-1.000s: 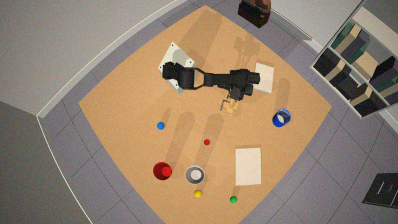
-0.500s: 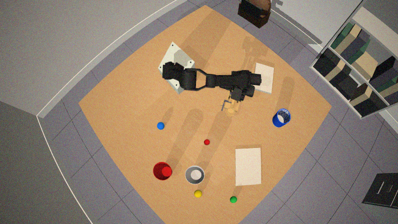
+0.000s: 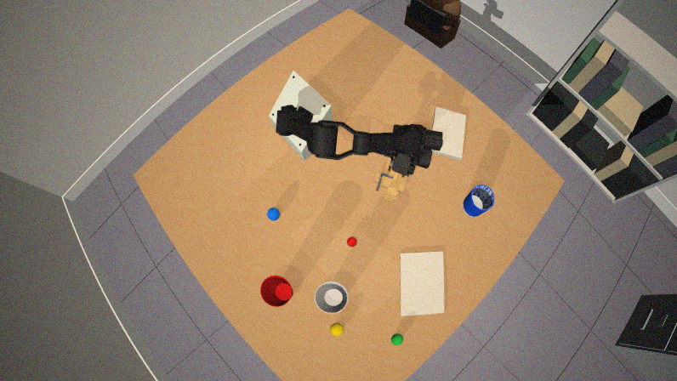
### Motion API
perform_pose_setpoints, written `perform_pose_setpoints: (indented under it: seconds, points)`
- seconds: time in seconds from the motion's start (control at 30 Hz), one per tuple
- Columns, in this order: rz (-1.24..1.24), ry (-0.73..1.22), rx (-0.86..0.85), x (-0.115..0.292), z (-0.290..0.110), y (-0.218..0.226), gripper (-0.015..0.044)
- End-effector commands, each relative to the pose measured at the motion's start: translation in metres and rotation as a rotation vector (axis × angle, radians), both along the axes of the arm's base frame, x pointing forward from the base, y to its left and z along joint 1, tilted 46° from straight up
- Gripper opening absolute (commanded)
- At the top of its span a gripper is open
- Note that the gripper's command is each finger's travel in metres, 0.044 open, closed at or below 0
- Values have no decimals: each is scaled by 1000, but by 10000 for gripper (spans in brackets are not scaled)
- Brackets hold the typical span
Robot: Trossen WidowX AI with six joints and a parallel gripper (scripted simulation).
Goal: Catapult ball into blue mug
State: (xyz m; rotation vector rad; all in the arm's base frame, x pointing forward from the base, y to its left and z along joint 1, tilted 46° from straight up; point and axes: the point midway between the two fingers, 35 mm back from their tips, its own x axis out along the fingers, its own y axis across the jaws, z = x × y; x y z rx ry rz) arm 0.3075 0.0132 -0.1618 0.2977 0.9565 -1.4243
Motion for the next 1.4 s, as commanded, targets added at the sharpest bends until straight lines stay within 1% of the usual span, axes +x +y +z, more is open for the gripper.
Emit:
perform_pose_setpoints:
  seconds: [0.0,0.33,0.8,0.9,1.0,1.07,1.17,1.2,1.37]
  points:
    - [11,-1,-6,-1,-3,-4,0]
    - [0,0,-1,-1,-6,-6,0]
    - [0,0,-1,-1,-6,-6,368]
    - [1,0,3,4,9,11,440]
    - [2,1,5,11,46,49,440]
    - [2,2,4,11,62,64,440]
    - [2,2,4,11,64,65,440]
    - [16,-3,4,12,53,57,440]
    - [33,13,7,12,53,57,440]
